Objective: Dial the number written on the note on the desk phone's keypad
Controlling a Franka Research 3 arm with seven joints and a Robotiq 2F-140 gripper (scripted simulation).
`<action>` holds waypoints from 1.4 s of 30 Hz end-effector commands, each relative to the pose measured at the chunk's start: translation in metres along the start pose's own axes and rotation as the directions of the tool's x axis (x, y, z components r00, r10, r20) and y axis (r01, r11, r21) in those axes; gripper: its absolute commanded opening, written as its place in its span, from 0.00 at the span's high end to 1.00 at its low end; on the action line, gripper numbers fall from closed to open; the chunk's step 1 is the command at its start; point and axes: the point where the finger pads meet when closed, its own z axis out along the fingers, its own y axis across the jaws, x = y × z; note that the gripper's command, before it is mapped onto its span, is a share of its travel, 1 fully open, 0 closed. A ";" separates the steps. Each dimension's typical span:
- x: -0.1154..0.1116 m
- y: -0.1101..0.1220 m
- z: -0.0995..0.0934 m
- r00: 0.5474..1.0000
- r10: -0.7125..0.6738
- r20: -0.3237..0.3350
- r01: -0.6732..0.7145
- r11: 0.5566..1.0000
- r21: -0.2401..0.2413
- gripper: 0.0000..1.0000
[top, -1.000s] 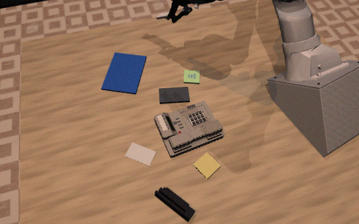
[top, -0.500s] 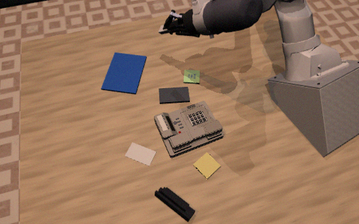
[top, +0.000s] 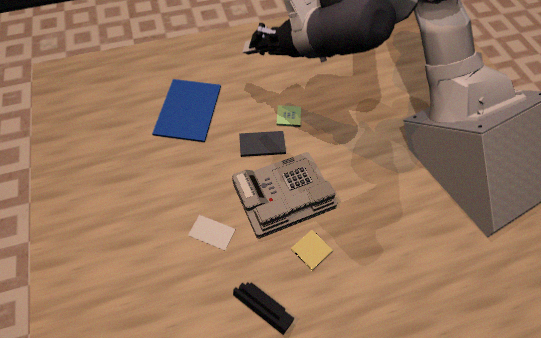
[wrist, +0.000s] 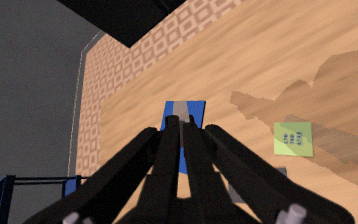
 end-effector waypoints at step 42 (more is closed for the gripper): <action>-0.018 0.041 0.002 0.965 -0.260 0.023 0.261 0.964 -0.048 1.00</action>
